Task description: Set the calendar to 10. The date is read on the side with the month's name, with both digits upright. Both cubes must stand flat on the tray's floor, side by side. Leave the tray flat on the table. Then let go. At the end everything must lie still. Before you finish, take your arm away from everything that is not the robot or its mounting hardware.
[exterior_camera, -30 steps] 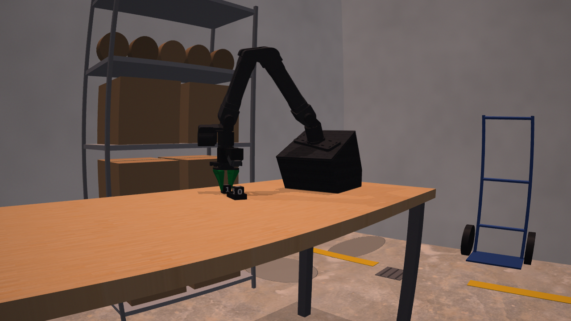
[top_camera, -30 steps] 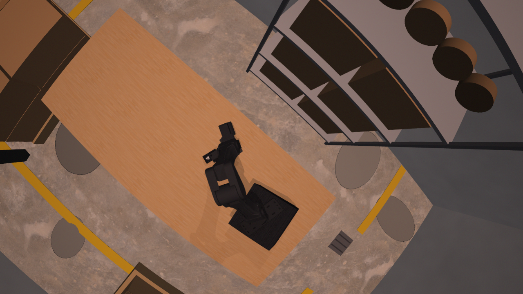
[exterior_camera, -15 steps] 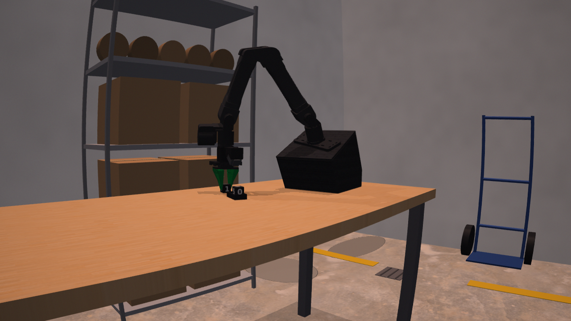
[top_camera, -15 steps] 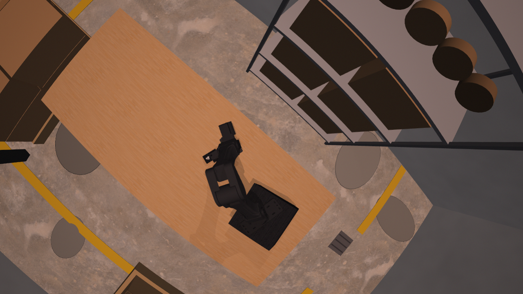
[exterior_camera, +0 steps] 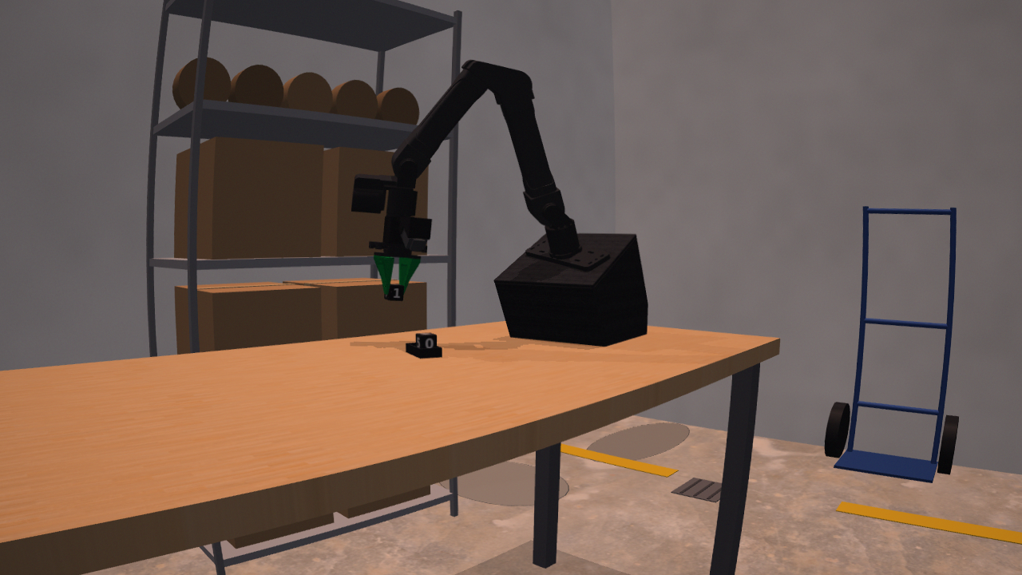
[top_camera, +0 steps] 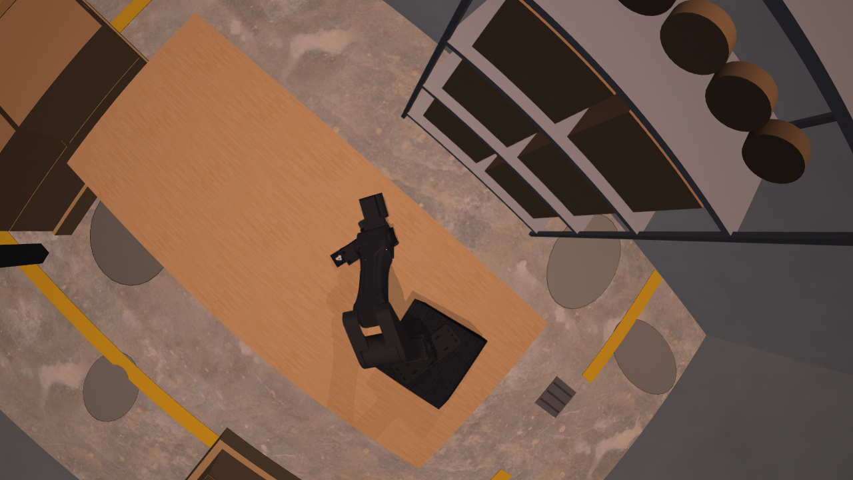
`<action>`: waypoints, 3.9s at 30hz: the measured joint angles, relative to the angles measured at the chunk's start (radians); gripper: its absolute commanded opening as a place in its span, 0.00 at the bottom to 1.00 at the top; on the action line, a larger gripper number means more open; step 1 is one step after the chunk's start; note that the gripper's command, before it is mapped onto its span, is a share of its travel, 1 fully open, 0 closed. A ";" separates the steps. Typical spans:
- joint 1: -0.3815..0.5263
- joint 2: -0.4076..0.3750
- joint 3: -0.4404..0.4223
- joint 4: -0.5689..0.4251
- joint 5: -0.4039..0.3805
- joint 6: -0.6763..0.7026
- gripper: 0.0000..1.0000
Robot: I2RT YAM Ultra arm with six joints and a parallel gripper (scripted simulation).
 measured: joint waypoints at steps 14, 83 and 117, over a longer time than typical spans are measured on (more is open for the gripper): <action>-0.010 -0.023 0.012 -0.103 -0.008 -0.024 0.26; 0.346 0.026 -0.078 0.105 0.113 0.336 0.26; 0.346 0.027 -0.078 0.108 0.113 0.336 0.26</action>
